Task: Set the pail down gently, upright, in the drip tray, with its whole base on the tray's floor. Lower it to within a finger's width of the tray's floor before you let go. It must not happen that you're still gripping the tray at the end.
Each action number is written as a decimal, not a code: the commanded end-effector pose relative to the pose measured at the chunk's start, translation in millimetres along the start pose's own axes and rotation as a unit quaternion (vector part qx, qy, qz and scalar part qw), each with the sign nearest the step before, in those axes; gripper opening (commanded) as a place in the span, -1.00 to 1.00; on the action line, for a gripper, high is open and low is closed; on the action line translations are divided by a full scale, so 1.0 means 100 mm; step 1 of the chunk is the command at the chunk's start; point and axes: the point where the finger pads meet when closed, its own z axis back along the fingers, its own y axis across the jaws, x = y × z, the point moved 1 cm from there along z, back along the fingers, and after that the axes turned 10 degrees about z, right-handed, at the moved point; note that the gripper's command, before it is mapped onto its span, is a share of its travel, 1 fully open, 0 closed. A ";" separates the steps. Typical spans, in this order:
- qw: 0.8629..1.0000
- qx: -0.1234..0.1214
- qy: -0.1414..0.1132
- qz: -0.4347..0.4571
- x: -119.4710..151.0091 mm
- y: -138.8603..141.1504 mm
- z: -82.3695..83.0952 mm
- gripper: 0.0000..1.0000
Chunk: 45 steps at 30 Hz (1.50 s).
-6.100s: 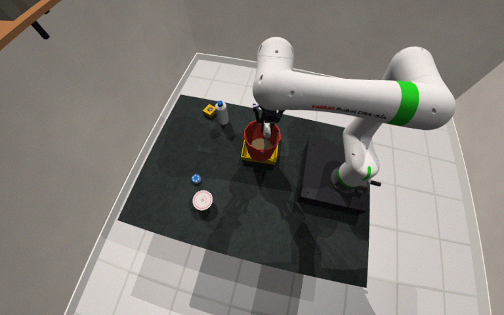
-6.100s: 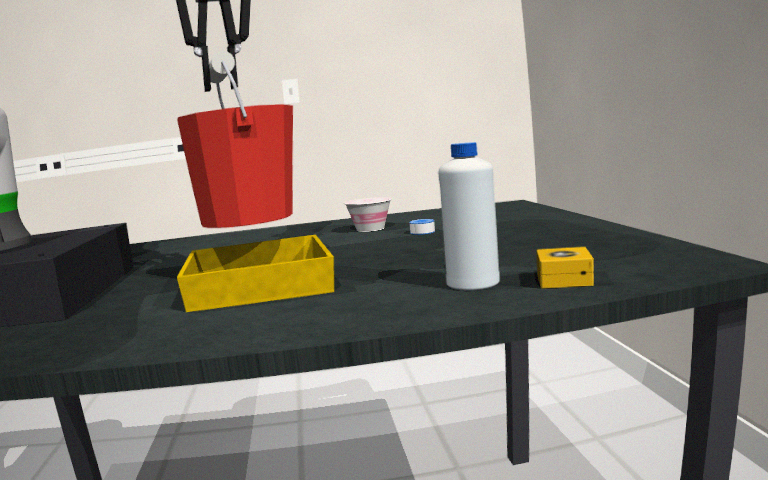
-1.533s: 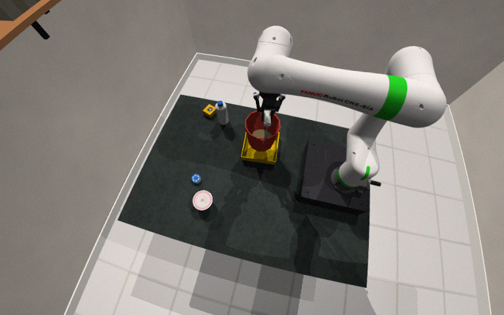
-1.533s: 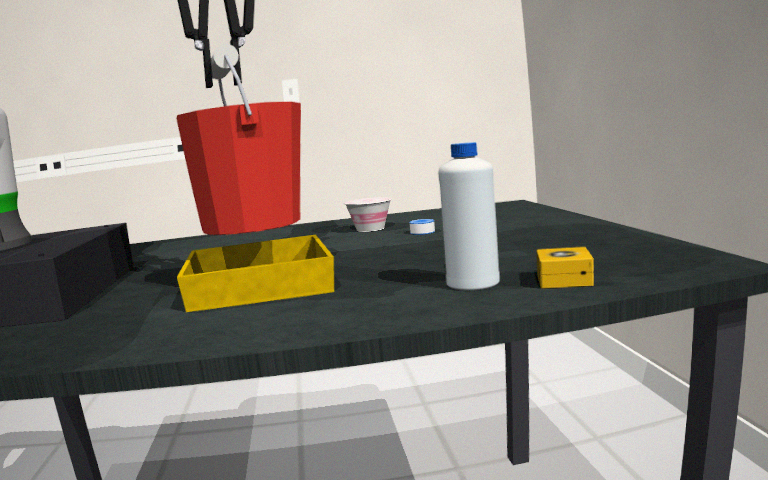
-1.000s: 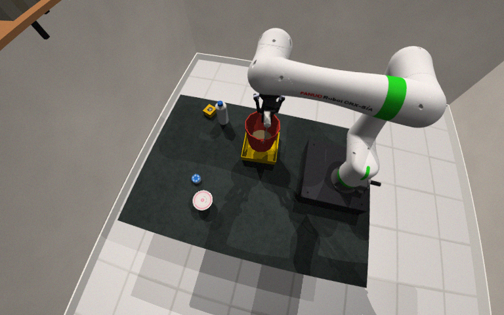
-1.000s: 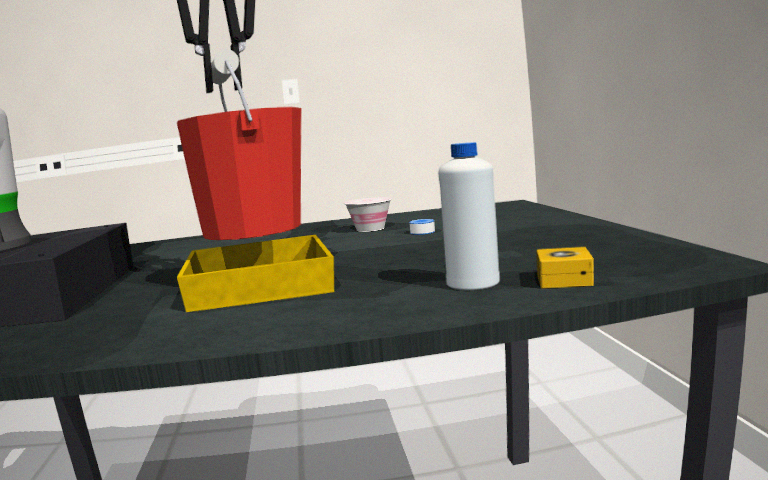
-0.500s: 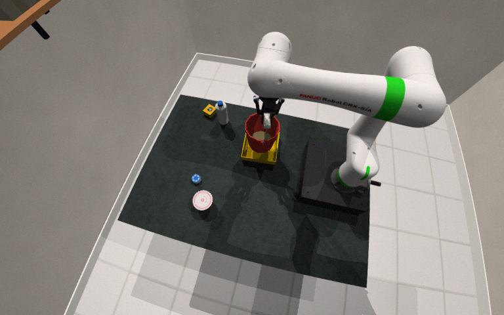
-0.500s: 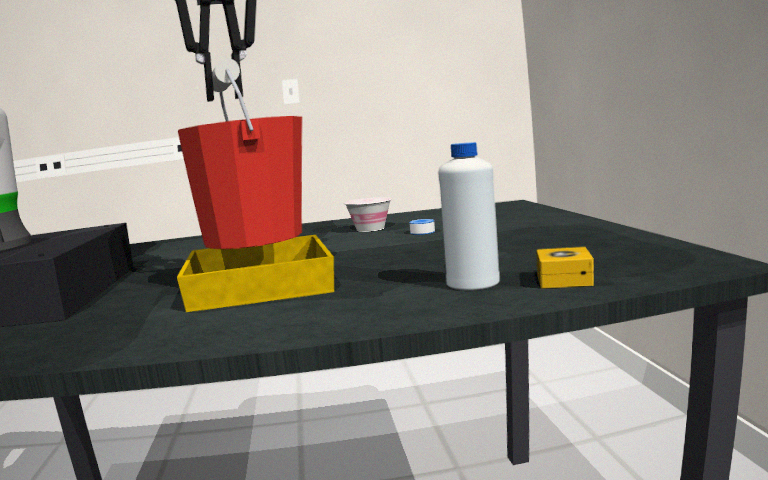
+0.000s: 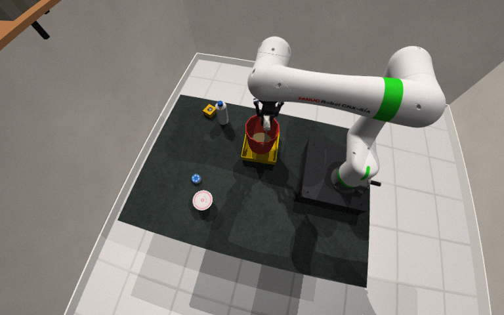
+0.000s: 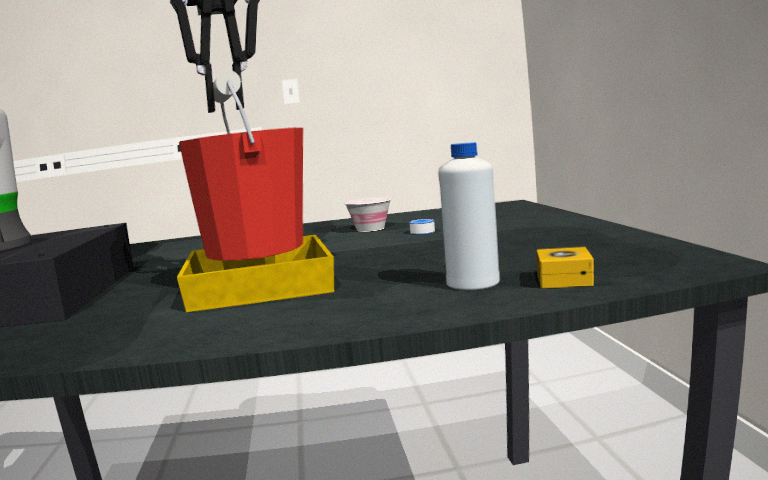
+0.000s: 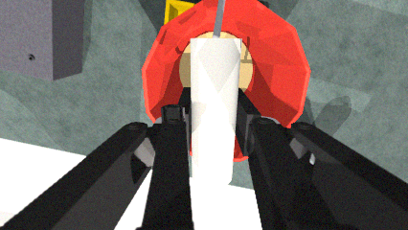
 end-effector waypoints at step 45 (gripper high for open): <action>1.000 0.001 -0.001 0.000 0.01 0.00 -0.44 -0.80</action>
